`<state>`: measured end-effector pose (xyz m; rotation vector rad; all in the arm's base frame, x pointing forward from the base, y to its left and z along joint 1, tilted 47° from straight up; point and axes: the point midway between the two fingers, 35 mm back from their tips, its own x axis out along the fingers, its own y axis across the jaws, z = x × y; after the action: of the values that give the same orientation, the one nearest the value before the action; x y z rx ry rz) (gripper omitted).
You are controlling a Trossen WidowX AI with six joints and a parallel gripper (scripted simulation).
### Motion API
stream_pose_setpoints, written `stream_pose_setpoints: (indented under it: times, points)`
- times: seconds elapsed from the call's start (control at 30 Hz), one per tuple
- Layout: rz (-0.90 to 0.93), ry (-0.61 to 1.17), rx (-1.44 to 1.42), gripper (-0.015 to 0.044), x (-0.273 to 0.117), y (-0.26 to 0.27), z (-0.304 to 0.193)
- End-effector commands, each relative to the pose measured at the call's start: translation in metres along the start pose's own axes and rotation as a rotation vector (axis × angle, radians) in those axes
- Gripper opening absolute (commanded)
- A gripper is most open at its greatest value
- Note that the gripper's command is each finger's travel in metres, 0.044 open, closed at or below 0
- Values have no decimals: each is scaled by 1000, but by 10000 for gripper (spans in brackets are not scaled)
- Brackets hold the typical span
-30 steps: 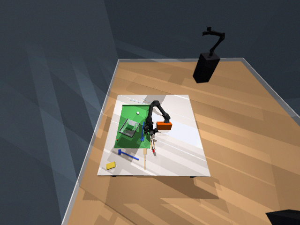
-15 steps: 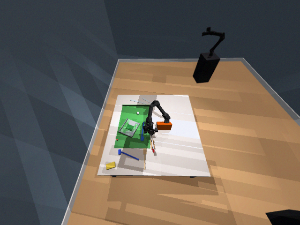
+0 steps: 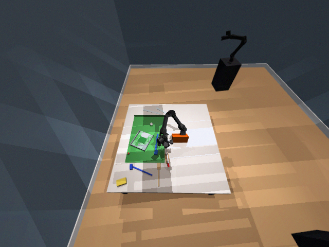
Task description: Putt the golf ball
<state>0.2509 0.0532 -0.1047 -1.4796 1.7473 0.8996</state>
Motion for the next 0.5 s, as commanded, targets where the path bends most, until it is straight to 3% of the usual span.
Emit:
stream_pose_setpoints:
  times: [0.0, 0.27, 0.47]
  points:
    - [-15, -30, 1, 0, -29, -4, 11]
    - [-12, -29, 1, 0, -79, 1, 22]
    - [-17, -14, 50, 0, -76, -2, 11]
